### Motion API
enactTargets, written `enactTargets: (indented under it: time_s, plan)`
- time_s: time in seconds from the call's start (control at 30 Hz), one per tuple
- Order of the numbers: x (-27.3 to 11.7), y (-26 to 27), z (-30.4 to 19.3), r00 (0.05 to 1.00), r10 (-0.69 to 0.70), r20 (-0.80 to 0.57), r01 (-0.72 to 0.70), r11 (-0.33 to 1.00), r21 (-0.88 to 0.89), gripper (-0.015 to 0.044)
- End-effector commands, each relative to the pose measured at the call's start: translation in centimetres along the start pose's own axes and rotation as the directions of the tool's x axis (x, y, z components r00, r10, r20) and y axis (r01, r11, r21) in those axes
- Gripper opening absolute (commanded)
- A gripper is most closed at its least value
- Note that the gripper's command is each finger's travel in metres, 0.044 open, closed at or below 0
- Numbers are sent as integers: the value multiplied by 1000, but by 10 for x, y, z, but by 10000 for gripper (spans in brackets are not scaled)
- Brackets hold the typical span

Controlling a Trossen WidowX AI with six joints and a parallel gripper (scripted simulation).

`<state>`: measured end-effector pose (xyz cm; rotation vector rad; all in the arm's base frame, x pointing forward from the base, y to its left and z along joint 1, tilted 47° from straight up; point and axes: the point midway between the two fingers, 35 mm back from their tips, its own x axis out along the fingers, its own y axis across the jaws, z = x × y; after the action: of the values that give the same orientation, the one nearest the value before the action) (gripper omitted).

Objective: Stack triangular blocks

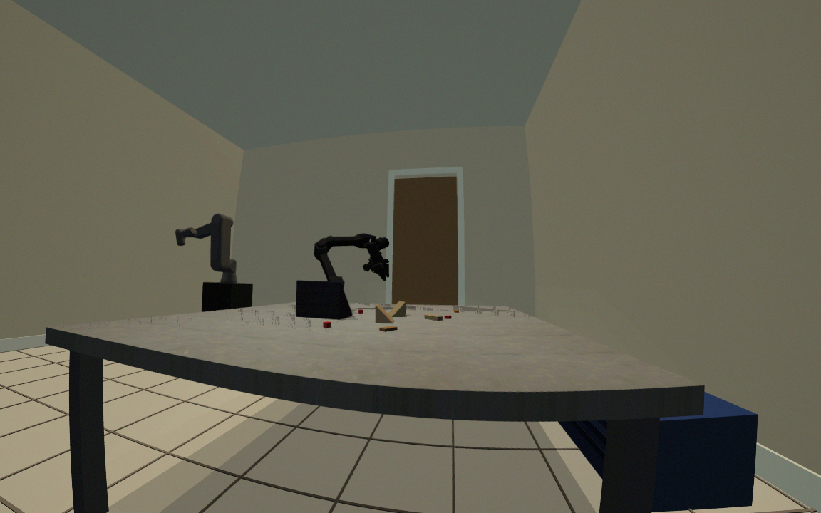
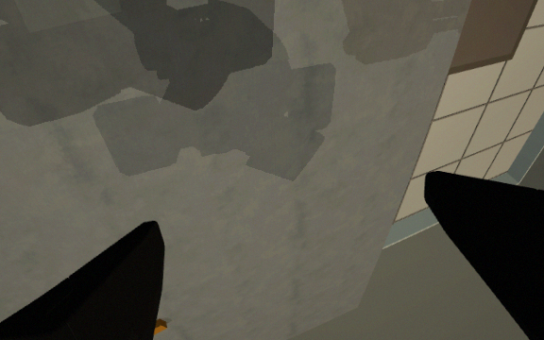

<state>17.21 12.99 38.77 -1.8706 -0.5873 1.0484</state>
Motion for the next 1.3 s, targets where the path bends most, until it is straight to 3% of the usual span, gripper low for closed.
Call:
enactTargets:
  time_s: [0.0, 0.17, 0.3, 0.4, 0.53, 0.67, 0.73, 1.27]
  plan:
    - [23, 32, -30, 994, 113, -1, -109, 964, 241, 440]
    - [42, 79, -64, 970, 237, 43, -220, 797, 563, 440]
    - [52, 143, -96, 932, 337, 131, -275, 425, 863, 440]
    - [51, 192, -112, 907, 367, 209, -251, 72, 965, 440]
    - [41, 255, -123, 886, 344, 310, -156, -407, 900, 440]
    - [26, 310, -122, 886, 263, 382, -43, -774, 632, 440]
    - [23, 319, -121, 887, 245, 390, -25, -820, 572, 440]
    - [34, 322, -119, 887, 248, 390, -23, -819, 573, 440]
